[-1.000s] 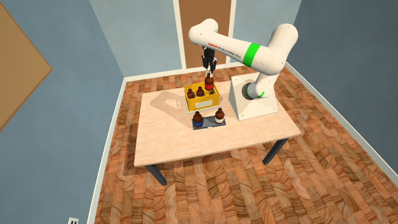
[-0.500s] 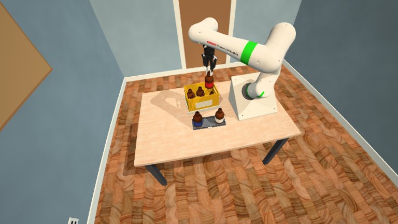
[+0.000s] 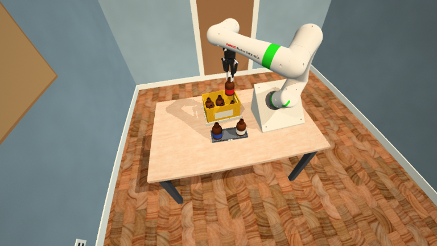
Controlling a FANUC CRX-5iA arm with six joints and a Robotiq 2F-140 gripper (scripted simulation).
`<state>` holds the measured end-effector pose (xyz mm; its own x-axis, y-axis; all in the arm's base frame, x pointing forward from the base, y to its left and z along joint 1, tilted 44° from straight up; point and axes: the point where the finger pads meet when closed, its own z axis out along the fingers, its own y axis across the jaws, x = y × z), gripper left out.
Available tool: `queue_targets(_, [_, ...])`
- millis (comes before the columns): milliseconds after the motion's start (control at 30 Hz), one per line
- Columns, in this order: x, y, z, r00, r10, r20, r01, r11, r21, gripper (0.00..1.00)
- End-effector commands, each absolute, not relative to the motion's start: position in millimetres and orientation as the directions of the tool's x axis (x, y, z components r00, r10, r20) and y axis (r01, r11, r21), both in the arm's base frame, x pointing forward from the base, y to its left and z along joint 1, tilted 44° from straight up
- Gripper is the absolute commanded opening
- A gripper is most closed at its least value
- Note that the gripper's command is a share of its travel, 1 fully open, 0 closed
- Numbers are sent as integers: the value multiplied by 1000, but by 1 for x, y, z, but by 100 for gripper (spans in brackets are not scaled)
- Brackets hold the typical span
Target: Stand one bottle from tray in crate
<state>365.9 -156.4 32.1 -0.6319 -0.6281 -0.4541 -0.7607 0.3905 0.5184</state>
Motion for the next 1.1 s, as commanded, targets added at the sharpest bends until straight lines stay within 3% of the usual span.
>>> queue_targets(0, [365,-160,29,-632,-628,-454,-761,391,518,0])
queue_targets(1067, [363,-173,17,-632,-628,-454,-761,391,518,0])
